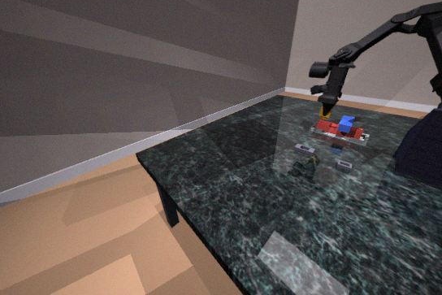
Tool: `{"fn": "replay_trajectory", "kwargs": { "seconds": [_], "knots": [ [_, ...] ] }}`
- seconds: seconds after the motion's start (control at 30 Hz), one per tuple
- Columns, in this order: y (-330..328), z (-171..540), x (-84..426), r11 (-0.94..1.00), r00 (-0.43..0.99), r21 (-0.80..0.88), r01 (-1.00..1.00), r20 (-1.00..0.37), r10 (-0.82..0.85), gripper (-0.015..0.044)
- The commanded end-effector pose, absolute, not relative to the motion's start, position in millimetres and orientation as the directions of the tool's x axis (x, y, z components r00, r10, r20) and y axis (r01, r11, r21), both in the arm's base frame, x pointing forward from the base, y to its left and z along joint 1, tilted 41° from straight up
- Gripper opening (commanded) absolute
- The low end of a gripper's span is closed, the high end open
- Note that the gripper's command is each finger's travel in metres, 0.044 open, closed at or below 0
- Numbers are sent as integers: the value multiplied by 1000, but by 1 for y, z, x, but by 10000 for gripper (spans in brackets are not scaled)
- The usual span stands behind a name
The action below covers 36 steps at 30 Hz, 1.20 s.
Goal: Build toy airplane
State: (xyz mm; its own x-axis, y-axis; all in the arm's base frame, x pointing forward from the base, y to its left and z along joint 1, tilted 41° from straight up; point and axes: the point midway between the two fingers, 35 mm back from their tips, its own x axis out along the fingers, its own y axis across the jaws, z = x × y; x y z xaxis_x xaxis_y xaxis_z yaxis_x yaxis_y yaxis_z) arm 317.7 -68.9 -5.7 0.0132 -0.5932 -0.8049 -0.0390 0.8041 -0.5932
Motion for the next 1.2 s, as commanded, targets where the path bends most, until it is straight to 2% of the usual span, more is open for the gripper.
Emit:
{"fn": "replay_trajectory", "kwargs": {
  "seconds": [0.0,0.93,1.03,1.17],
  "knots": [
    [-81,3,322,797,21,-604,-33,-797,-603,0],
    [-149,40,323,755,-1,-655,-30,-755,-656,0],
    [-150,40,323,755,-1,-655,-30,-755,-656,65],
    [-150,40,323,755,-1,-655,-30,-755,-656,65]
  ]
}}
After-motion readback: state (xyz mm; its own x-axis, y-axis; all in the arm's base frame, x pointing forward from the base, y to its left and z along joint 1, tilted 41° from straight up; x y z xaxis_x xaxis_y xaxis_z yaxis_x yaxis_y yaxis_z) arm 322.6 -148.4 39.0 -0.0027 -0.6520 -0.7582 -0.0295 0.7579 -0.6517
